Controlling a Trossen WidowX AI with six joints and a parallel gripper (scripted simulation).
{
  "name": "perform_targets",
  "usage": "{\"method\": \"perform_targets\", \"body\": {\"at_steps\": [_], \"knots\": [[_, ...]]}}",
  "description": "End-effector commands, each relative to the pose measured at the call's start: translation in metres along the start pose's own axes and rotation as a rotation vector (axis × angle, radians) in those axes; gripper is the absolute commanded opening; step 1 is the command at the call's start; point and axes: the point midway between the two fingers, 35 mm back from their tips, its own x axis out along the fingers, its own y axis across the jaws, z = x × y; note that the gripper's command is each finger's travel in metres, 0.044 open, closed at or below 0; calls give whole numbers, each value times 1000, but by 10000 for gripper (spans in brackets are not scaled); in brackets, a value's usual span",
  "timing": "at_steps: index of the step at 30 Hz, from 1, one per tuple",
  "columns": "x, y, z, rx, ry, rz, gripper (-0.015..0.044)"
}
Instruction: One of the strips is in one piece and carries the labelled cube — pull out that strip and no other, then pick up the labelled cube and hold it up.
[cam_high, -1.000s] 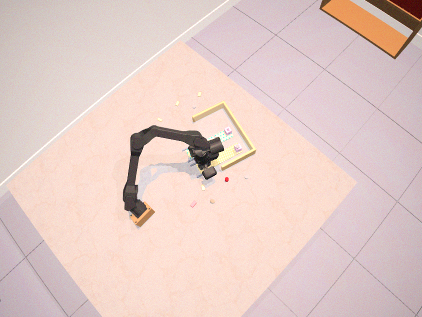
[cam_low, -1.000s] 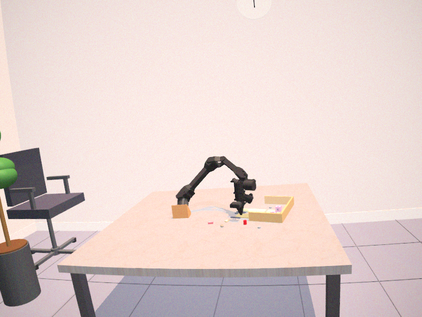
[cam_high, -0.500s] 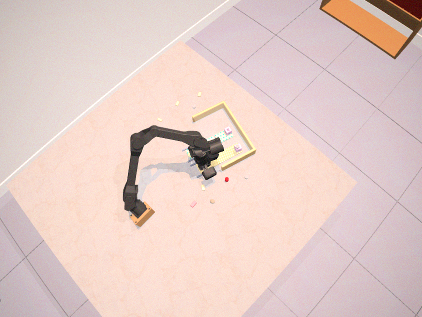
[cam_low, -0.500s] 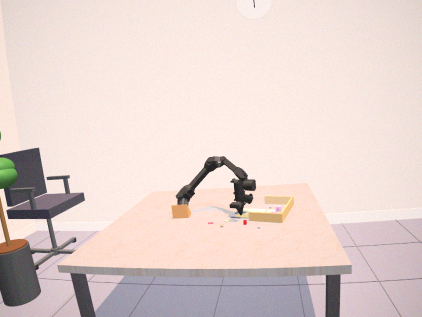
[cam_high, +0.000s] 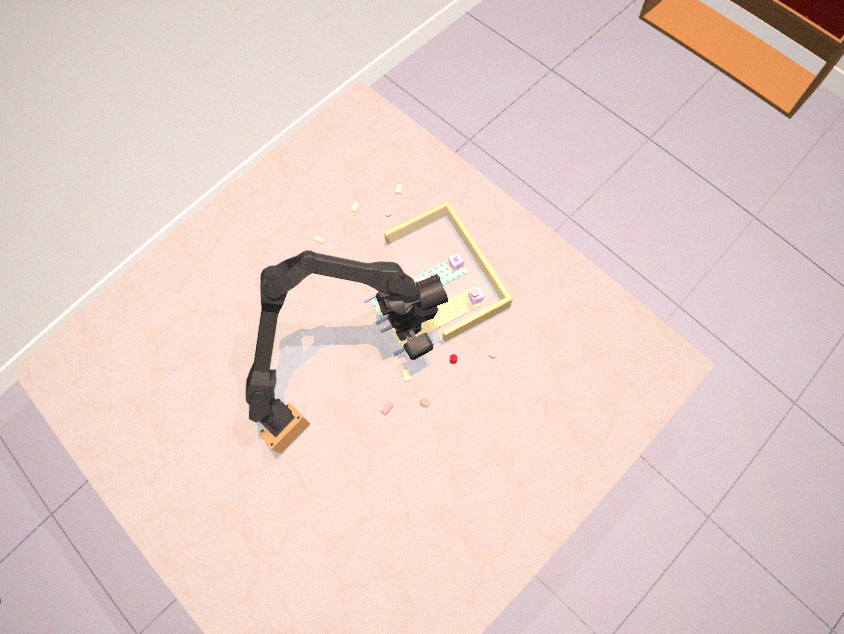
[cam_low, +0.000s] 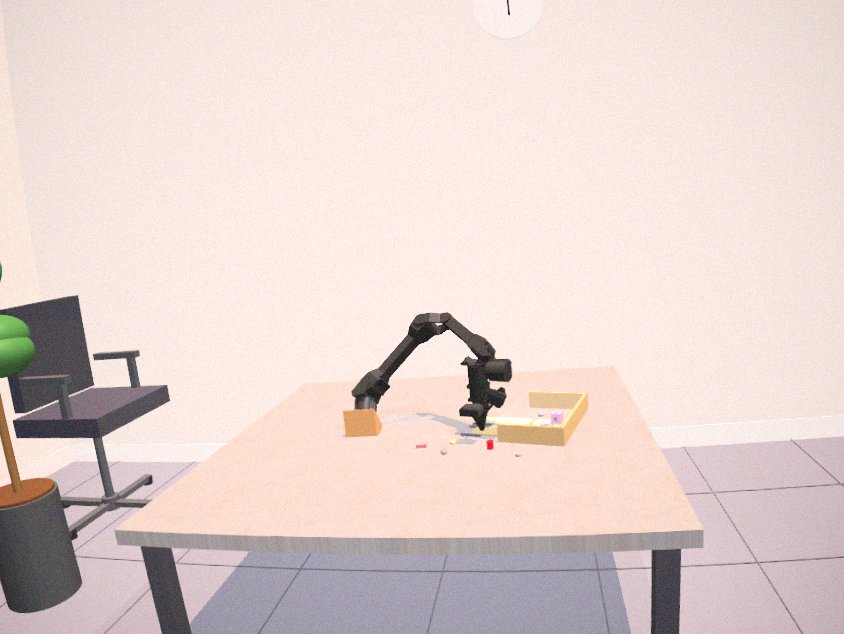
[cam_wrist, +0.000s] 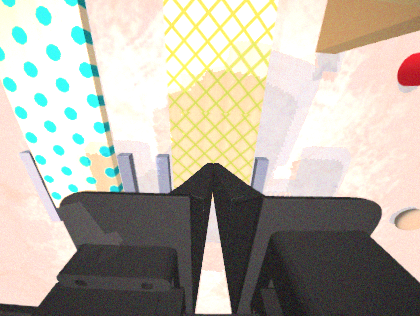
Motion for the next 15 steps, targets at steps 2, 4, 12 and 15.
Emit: {"method": "perform_targets", "body": {"at_steps": [2, 4, 12, 15], "knots": [[2, 0, 0, 3, 0, 4, 0], [2, 0, 0, 3, 0, 4, 0], [3, 0, 0, 3, 0, 4, 0], [3, 0, 0, 3, 0, 4, 0]]}}
